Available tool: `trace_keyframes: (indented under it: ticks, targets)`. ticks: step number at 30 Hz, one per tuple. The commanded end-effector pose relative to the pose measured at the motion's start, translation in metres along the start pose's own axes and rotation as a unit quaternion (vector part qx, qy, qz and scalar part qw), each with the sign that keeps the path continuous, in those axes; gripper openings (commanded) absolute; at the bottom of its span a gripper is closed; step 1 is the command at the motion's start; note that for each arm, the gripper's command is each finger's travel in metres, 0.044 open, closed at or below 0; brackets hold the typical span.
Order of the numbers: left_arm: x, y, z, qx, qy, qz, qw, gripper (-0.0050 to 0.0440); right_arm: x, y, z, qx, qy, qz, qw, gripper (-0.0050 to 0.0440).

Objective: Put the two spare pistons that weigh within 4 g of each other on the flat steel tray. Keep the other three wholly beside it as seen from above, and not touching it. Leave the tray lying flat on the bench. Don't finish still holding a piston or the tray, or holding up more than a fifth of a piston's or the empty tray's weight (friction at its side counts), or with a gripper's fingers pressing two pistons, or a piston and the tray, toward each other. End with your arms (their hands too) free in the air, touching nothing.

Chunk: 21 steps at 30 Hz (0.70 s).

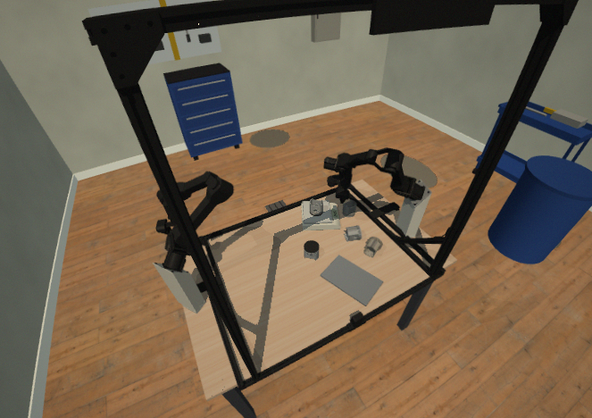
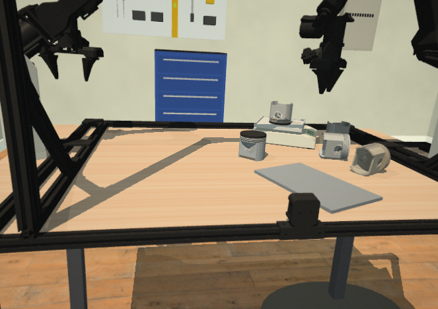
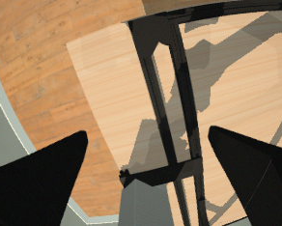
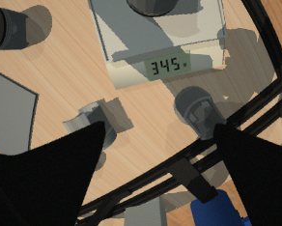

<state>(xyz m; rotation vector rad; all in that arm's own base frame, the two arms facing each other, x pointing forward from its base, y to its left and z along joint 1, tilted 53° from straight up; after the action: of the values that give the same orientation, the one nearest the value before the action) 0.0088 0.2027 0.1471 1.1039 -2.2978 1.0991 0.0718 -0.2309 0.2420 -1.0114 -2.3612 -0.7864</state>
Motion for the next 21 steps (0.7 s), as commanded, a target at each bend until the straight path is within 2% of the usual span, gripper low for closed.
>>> trace_keyframes:
  ticks: [1, 10, 21]
  targets:
    - [0.0, 0.0, 0.0, 0.0, 0.0, 0.001, 1.0, 0.044, 0.001, 0.001, 0.02, 0.004, -0.003, -0.002, 1.0, 0.0378]
    - [0.0, 0.0, 0.0, 0.0, 0.0, 0.001, 1.0, 0.044, 0.001, 0.001, 0.051, 0.004, -0.003, -0.002, 1.0, 0.0378]
    - [0.0, 0.0, 0.0, 0.0, 0.0, 0.001, 1.0, 0.044, -0.023, -0.022, 0.027, 0.071, -0.1, -0.015, 0.992, 0.0378]
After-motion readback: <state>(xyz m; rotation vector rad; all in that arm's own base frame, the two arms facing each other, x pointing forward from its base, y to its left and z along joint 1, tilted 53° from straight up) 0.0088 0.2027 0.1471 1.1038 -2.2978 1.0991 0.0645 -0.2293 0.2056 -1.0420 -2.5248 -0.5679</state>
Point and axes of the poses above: on each arm, the point midway between the two fingers, 35 mm back from their tips, its own x axis back along the fingers, its own y axis across the jaws, z = x × y, the point moved 4 cm from there along x, back along the fingers
